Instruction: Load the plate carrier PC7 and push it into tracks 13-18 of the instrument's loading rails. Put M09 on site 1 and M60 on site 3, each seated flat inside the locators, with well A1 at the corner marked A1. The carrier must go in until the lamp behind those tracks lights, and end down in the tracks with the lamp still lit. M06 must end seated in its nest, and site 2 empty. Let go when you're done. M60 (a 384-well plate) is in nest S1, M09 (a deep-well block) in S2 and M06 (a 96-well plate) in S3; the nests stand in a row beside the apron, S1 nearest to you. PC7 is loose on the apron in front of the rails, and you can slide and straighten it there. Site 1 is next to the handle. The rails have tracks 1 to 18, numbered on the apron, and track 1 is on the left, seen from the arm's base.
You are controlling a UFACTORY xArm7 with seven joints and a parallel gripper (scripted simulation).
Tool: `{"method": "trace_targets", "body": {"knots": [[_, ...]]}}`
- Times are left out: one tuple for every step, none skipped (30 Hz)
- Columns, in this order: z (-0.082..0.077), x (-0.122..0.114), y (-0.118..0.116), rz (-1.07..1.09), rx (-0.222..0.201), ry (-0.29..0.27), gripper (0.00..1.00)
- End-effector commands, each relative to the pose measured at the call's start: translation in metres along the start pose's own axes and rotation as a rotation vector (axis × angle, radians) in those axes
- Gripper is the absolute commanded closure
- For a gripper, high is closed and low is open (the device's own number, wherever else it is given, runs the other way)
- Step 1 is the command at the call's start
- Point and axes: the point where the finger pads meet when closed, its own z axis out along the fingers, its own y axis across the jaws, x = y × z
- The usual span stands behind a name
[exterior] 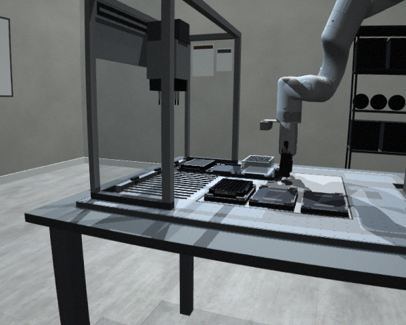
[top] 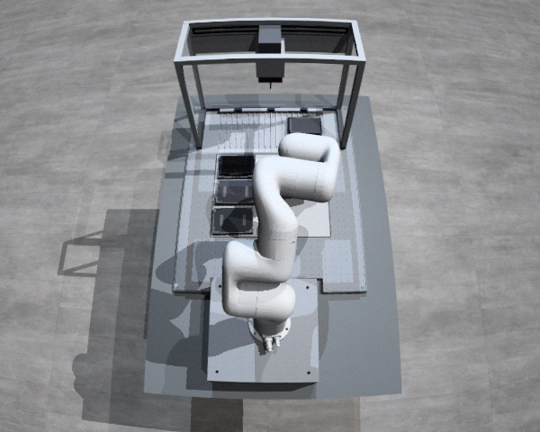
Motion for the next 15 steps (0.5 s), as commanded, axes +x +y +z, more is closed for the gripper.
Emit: {"method": "trace_targets", "body": {"knots": [[-0.002,0.007,0.000,0.000,-0.001,0.004,0.18],[-0.002,0.008,0.000,0.000,-0.001,0.004,0.18],[-0.002,0.009,0.000,0.000,-0.001,0.004,0.18],[-0.002,0.010,0.000,0.000,-0.001,0.004,0.18],[-0.002,0.011,0.000,0.000,-0.001,0.004,0.18],[-0.002,0.012,0.000,0.000,-0.001,0.004,0.18],[-0.002,0.013,0.000,0.000,-0.001,0.004,0.18],[-0.002,0.014,0.000,0.000,-0.001,0.004,0.18],[-0.002,0.015,0.000,0.000,-0.001,0.004,0.18],[-0.002,0.016,0.000,0.000,-0.001,0.004,0.18],[-0.002,0.016,0.000,0.000,-0.001,0.004,0.18],[-0.002,0.016,0.000,0.000,-0.001,0.004,0.18],[-0.002,0.017,0.000,0.000,-0.001,0.004,0.18],[-0.002,0.018,0.000,0.000,-0.001,0.004,0.18],[-0.002,0.018,0.000,0.000,-0.001,0.004,0.18]]}}
